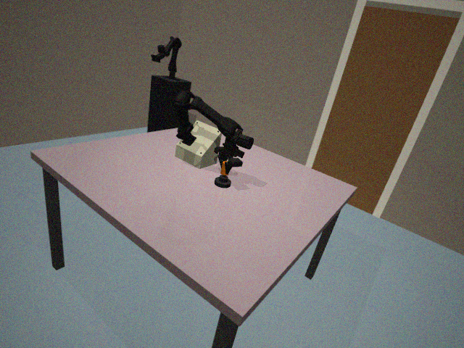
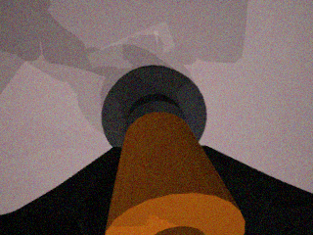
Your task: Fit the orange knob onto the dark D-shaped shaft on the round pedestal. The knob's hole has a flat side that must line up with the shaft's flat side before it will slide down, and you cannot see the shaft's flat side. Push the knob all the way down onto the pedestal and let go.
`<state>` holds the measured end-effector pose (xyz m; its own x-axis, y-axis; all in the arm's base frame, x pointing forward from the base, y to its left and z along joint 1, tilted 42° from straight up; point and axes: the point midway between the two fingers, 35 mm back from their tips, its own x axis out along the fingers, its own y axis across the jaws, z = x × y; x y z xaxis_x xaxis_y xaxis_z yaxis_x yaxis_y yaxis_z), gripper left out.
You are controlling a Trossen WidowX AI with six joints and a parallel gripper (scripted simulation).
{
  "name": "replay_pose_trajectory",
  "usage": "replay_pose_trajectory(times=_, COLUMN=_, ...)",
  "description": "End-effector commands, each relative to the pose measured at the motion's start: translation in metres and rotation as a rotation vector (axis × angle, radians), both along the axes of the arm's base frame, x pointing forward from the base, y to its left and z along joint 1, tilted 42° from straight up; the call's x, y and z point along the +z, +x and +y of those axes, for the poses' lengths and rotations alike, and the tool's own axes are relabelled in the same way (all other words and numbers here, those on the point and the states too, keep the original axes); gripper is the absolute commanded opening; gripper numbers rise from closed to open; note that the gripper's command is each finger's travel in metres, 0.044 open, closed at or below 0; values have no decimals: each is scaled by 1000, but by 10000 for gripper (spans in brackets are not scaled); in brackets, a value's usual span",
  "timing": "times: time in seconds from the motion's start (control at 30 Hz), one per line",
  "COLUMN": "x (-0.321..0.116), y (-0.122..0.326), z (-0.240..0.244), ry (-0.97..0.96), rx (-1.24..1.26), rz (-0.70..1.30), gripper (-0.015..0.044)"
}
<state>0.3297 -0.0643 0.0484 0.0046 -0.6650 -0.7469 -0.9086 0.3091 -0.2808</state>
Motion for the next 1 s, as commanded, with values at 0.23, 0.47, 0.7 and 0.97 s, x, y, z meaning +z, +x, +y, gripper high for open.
replay_pose_trajectory(times=0.23, x=3, y=1, z=2, ry=-1, rx=4, rz=0, gripper=0)
replay_pose_trajectory(times=0.47, x=4, y=2, z=3, ry=-2, rx=130, rz=112, gripper=0)
replay_pose_trajectory(times=0.7, x=2, y=1, z=1, ry=-2, rx=161, rz=140, gripper=0)
replay_pose_trajectory(times=0.97, x=0, y=1, z=-1, ry=-2, rx=161, rz=140, gripper=0)
